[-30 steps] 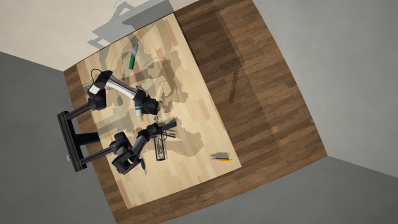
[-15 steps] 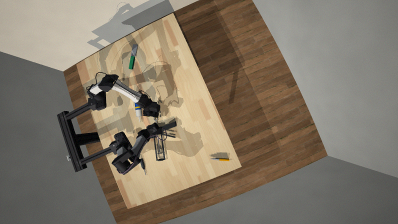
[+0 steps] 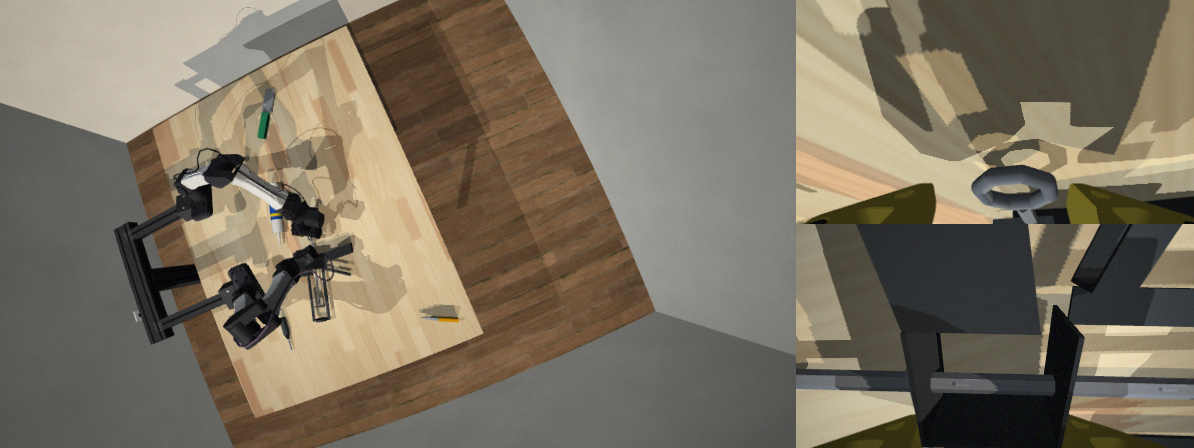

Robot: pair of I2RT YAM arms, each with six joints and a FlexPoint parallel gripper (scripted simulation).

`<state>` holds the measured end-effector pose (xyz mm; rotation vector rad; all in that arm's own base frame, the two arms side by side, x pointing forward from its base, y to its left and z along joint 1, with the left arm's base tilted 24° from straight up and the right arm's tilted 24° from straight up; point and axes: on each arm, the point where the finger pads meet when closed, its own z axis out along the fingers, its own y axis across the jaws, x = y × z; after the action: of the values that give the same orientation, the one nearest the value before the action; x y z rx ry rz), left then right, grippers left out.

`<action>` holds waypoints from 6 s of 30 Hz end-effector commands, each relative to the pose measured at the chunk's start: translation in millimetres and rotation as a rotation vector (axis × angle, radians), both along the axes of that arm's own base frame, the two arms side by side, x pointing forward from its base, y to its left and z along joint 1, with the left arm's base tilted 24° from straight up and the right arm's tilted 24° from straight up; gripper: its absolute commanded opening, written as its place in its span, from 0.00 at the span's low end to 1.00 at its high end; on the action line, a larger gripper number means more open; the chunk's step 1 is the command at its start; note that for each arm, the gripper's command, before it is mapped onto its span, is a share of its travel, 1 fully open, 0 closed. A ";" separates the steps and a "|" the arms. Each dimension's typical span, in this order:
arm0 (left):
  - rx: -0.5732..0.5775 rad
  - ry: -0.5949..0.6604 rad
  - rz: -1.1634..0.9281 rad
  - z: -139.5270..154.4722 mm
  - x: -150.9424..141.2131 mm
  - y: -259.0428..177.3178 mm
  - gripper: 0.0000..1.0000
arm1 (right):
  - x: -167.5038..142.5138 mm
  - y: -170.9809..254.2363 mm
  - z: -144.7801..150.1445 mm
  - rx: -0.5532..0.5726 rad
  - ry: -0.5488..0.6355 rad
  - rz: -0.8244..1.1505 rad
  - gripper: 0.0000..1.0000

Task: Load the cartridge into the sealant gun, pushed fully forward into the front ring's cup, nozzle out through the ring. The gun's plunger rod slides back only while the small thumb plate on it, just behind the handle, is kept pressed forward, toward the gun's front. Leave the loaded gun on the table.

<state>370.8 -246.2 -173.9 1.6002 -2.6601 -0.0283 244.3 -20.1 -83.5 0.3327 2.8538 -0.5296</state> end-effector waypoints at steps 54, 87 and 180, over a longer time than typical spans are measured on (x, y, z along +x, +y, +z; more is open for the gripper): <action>-0.040 -0.044 -0.026 24.4 3.6 -26.6 0.00 | 7.4 6.1 14.1 -0.004 -0.029 0.007 0.03; -0.060 -0.063 -0.046 29.3 10.6 -41.5 0.00 | 9.5 -1.9 19.8 -0.004 -0.051 0.000 0.03; 0.051 -0.061 -0.002 79.1 38.3 140.3 0.00 | 4.8 3.0 19.0 0.027 -0.033 0.000 0.03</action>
<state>394.9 -131.4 -118.2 1.6288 -2.6319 -0.0152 242.1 -12.9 -75.3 0.3105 2.8751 -0.4741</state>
